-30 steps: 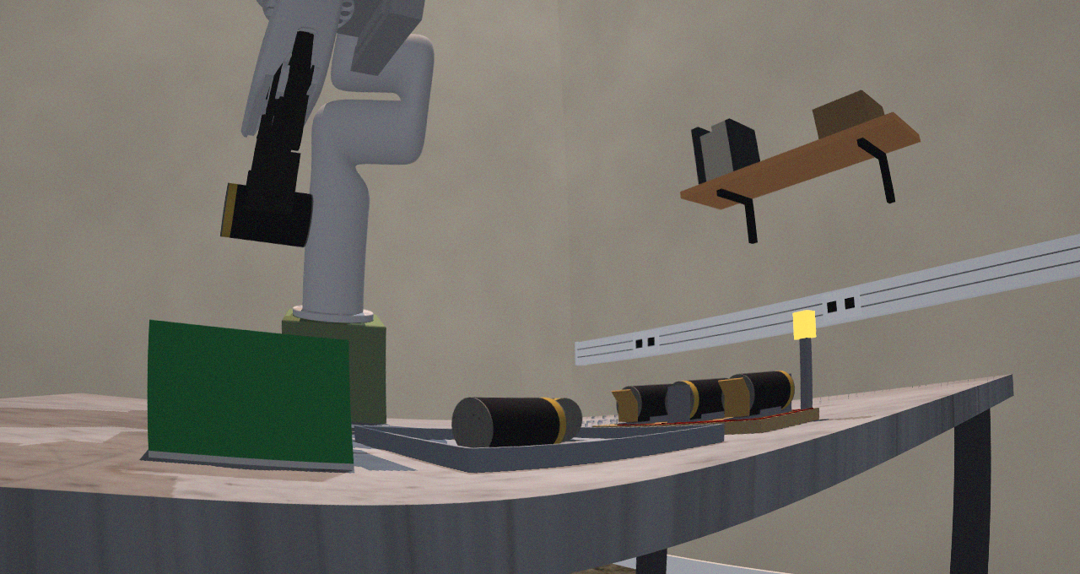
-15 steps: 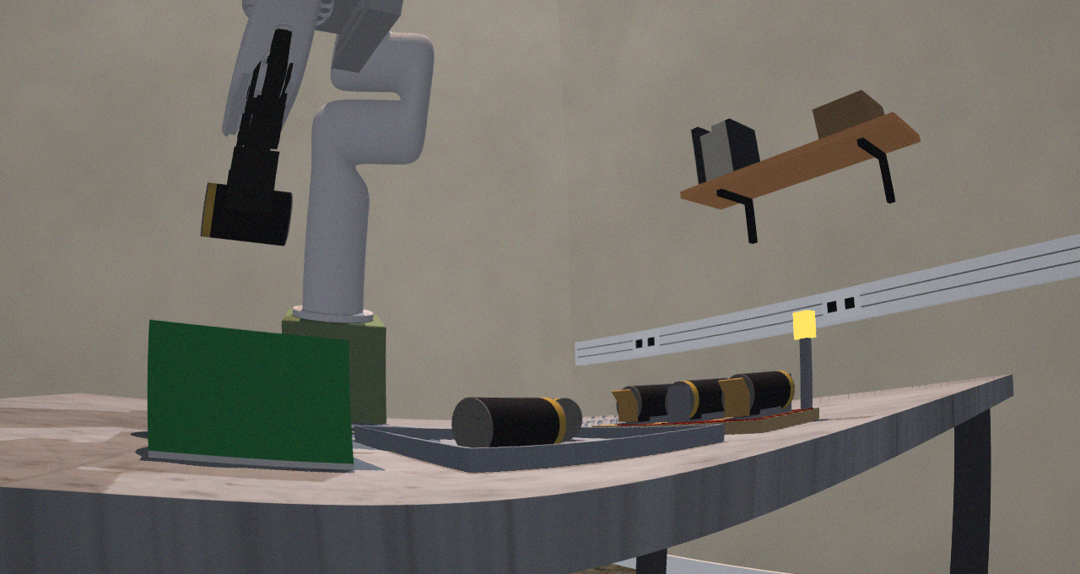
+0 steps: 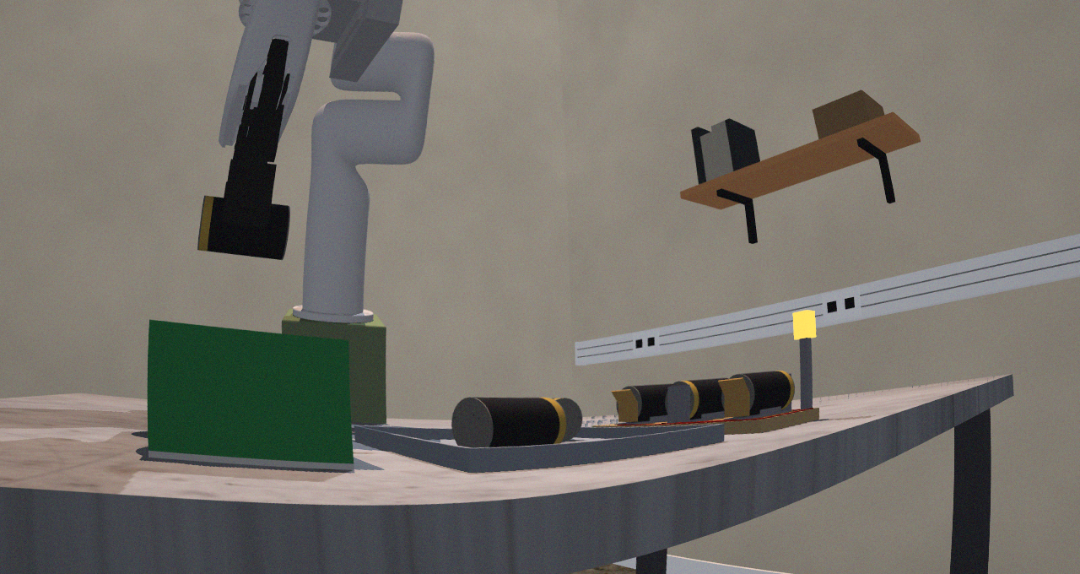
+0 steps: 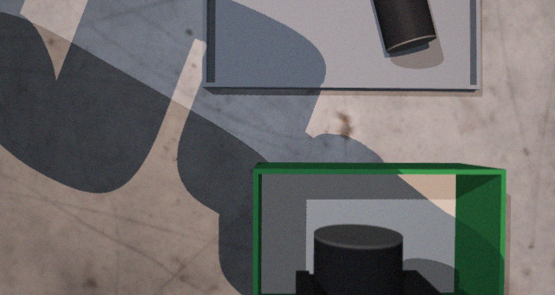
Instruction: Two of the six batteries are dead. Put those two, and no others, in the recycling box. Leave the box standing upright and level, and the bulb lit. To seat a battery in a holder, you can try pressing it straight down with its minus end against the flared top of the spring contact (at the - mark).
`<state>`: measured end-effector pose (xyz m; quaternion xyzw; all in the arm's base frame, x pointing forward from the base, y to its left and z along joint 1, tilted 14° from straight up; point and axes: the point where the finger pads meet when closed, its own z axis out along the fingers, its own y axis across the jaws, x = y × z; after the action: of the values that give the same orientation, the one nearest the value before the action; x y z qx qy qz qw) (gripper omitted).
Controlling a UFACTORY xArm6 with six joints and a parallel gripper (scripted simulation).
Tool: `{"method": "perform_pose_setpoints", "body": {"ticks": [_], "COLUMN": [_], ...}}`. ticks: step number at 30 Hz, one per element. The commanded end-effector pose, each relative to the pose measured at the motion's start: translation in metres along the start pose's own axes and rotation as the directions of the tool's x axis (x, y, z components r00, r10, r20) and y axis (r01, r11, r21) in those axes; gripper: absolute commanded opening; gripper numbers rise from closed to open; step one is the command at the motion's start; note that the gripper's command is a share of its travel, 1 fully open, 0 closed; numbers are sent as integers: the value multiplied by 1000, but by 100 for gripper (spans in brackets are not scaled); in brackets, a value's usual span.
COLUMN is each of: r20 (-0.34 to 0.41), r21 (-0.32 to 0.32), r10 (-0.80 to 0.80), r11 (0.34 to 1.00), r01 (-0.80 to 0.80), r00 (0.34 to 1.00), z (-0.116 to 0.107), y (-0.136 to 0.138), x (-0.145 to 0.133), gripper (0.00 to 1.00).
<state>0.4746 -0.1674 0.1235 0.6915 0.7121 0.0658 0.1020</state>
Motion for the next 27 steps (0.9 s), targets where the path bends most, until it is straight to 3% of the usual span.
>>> {"method": "perform_pose_setpoints", "body": {"ticks": [1, 4, 27], "r20": [-1, -1, -1], "r21": [1, 1, 1], "r10": [0, 0, 0], "r11": [1000, 1000, 1000], "r01": [0, 0, 0], "r00": [1000, 1000, 1000], "z": [24, 46, 46], "y": [0, 0, 1], "x": [0, 0, -1], "gripper": [28, 28, 28]}}
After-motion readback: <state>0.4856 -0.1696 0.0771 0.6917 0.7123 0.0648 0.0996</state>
